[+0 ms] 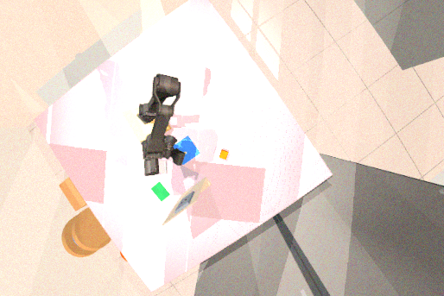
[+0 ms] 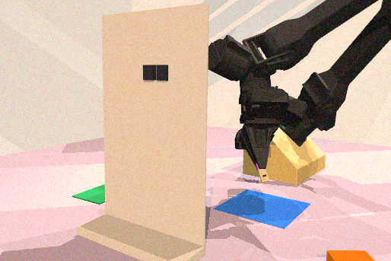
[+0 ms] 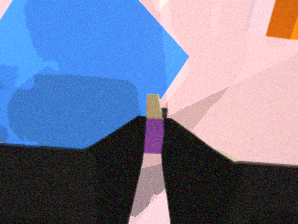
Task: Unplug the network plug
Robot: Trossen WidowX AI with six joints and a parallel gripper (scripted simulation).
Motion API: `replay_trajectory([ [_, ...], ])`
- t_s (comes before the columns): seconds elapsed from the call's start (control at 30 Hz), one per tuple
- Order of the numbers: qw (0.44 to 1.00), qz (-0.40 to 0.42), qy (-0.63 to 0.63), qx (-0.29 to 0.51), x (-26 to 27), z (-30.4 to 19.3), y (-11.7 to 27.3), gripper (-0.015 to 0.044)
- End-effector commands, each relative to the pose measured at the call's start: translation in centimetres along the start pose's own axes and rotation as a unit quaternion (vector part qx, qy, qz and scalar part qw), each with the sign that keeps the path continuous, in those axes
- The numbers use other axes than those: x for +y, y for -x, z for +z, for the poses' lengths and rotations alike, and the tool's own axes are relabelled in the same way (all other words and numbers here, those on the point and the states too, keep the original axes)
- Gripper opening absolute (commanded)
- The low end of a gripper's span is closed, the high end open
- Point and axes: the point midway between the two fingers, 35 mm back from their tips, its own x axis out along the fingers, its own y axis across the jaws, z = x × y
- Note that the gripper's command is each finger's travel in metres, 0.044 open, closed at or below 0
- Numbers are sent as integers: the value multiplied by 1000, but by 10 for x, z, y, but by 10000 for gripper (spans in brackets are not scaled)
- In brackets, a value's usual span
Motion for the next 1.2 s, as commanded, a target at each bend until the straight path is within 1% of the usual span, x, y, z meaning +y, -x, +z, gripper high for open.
replay_trajectory([
  [0.0, 1000, 3, -6, 0, 5, 1, -3, 0],
  [1.17, 1000, 2, -7, 1, 19, 1, -24, 0],
])
